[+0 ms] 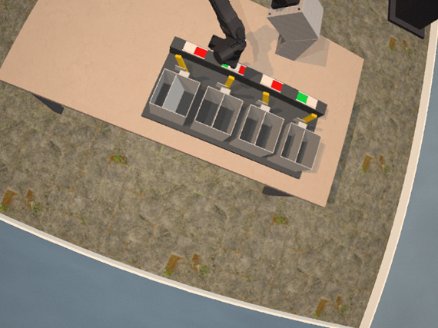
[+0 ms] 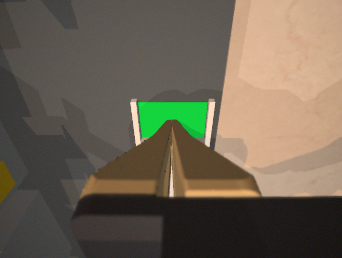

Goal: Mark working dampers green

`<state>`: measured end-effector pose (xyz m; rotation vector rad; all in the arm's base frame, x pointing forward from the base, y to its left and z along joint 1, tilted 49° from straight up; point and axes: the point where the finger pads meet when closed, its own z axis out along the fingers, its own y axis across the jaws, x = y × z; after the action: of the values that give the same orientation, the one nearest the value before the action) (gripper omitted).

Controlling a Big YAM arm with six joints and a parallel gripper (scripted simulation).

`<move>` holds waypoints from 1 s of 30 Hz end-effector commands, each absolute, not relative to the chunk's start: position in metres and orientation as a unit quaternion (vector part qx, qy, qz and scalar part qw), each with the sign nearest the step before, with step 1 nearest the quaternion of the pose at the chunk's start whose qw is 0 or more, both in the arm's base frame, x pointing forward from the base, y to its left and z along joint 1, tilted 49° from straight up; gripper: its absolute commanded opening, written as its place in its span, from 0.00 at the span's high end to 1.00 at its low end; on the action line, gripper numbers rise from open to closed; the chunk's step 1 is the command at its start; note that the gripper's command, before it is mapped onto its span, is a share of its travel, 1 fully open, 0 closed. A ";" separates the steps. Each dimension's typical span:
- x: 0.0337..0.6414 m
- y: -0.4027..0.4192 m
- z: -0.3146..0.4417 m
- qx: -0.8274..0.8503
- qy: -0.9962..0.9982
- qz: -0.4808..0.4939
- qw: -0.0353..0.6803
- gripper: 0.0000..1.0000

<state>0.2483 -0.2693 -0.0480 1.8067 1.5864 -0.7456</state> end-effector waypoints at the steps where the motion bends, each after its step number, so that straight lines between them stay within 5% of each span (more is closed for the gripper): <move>1: 0.248 -0.259 -0.057 0.680 0.607 -0.277 0.304 1.00; 30: 0.249 -0.251 -0.066 0.680 0.607 -0.277 0.304 1.00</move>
<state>0.2499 -0.2609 -0.0579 1.8077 1.5854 -0.7451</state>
